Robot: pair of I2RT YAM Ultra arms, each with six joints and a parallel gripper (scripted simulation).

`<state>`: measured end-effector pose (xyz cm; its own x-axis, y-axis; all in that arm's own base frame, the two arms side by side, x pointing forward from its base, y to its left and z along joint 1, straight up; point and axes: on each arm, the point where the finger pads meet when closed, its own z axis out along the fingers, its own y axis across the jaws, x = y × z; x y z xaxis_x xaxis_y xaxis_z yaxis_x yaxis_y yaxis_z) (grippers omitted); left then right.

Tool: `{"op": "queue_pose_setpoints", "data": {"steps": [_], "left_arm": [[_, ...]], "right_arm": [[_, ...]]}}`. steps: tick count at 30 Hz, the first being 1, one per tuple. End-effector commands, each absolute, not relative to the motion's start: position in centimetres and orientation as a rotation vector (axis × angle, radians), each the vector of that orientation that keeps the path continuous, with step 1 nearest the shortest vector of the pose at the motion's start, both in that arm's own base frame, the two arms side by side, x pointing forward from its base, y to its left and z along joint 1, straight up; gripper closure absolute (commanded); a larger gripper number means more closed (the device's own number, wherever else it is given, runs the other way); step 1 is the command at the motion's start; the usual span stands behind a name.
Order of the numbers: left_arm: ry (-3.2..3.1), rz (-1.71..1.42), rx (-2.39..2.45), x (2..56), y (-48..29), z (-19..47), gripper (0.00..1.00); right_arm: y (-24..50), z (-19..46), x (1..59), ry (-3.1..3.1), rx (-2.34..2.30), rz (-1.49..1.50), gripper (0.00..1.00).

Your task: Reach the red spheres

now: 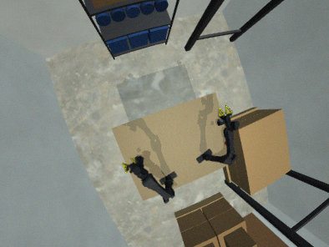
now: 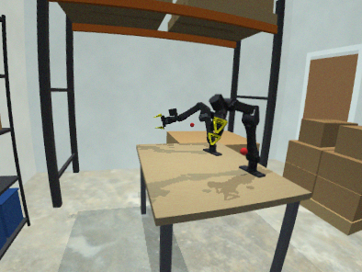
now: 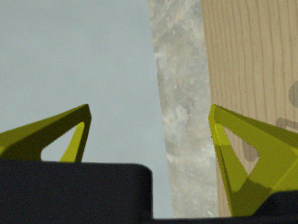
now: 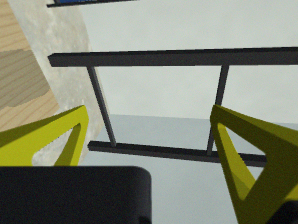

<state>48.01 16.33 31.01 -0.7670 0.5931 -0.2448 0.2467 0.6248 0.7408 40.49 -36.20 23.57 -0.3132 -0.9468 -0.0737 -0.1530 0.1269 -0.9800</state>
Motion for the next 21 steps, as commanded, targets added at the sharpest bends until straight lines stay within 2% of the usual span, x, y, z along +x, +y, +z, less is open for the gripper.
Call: {"op": "queue_pose_setpoints", "data": {"steps": [1, 7, 9, 21], "left_arm": [[2.288, 0.949, 0.450, 45.9, 16.8, 34.3, 0.00], [2.291, 0.848, 0.231, 42.4, 17.2, 33.4, 0.00], [2.291, 0.848, 0.231, 42.4, 17.2, 33.4, 0.00], [2.241, 0.619, -0.240, 34.7, 17.2, 29.4, 0.00]], "right_arm": [[-35.9, 26.8, 37.3, 1.748, -0.870, -1.207, 0.00], [-34.6, 28.3, 32.0, 1.901, -0.550, -1.108, 0.00], [-34.6, 28.3, 32.0, 1.901, -0.550, -1.108, 0.00], [-29.2, 27.8, 20.0, 2.030, 0.166, -0.945, 0.00]]}}
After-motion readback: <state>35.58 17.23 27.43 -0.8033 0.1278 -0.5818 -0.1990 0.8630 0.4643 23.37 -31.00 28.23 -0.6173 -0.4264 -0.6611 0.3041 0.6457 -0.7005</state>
